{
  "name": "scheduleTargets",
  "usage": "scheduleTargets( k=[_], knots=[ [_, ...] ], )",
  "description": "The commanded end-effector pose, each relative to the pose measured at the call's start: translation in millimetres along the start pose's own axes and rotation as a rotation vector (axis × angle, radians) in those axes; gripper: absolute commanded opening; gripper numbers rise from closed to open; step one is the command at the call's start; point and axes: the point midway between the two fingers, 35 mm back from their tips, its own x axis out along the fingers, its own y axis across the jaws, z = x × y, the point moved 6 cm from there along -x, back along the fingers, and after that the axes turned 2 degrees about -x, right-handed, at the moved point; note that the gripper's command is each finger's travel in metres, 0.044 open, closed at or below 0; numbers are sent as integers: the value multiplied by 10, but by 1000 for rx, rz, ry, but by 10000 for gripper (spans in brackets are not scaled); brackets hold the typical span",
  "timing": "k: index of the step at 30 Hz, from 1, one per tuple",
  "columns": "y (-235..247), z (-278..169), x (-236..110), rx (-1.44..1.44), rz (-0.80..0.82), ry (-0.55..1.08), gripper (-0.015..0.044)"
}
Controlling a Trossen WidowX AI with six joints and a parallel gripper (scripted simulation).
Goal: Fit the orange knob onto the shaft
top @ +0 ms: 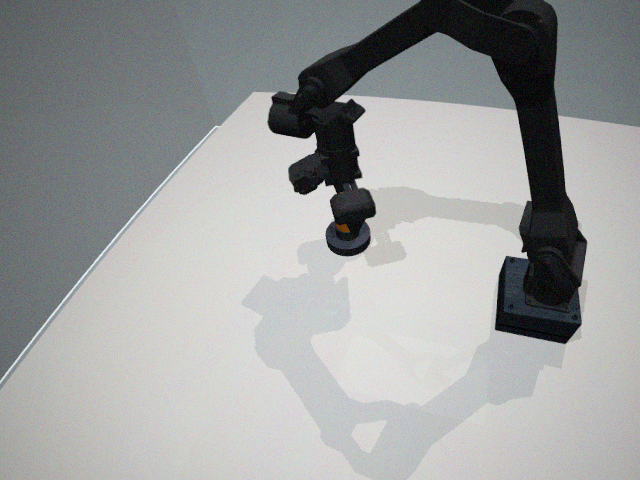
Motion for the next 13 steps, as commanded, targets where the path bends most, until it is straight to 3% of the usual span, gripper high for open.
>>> scheduleTargets(
  k=[1,4,13],
  knots=[
    [-16,11,-584,3,-25,-26,440],
    [9,-17,-817,3,-25,-26,440],
    [-5,2,-819,3,-25,-26,440]
  ],
)
